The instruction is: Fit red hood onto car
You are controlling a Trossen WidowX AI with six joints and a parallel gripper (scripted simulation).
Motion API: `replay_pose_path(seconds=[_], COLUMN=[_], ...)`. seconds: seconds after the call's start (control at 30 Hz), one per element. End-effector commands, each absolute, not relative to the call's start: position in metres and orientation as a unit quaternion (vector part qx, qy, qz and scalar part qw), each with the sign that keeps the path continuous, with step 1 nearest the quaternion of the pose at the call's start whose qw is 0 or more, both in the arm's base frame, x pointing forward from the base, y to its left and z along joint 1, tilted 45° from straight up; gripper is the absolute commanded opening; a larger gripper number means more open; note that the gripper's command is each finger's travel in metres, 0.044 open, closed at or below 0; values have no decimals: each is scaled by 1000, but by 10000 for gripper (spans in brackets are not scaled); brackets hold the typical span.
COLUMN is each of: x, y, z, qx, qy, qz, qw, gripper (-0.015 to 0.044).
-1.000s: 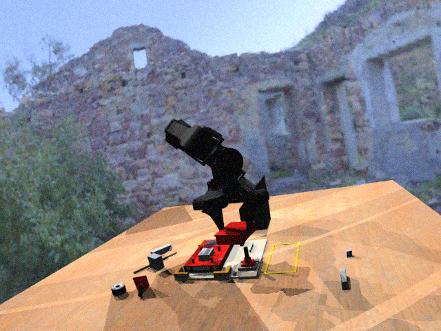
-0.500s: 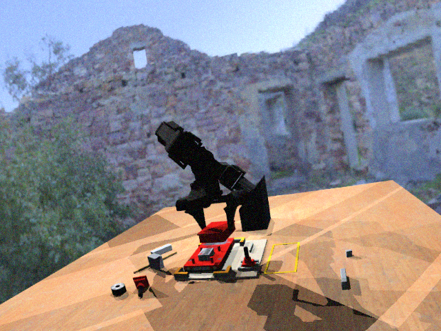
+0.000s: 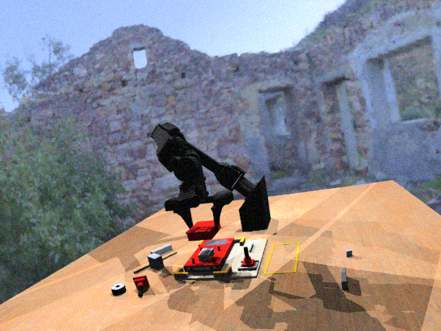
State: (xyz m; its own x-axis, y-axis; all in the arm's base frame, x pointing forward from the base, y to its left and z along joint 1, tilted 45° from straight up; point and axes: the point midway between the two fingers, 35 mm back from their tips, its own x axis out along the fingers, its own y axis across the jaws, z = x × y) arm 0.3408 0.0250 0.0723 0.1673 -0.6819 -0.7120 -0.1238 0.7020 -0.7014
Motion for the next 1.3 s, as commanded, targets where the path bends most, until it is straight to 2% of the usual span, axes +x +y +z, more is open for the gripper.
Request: replay_pose_path(seconds=[0.0,0.7,1.27], x=[332,335,335], y=[12,-26,-27], z=[78,46,45], qx=[-342,-346,-346], qy=[616,616,616], qz=[-197,-195,-195], qw=[682,680,680], gripper=[0,0,0])
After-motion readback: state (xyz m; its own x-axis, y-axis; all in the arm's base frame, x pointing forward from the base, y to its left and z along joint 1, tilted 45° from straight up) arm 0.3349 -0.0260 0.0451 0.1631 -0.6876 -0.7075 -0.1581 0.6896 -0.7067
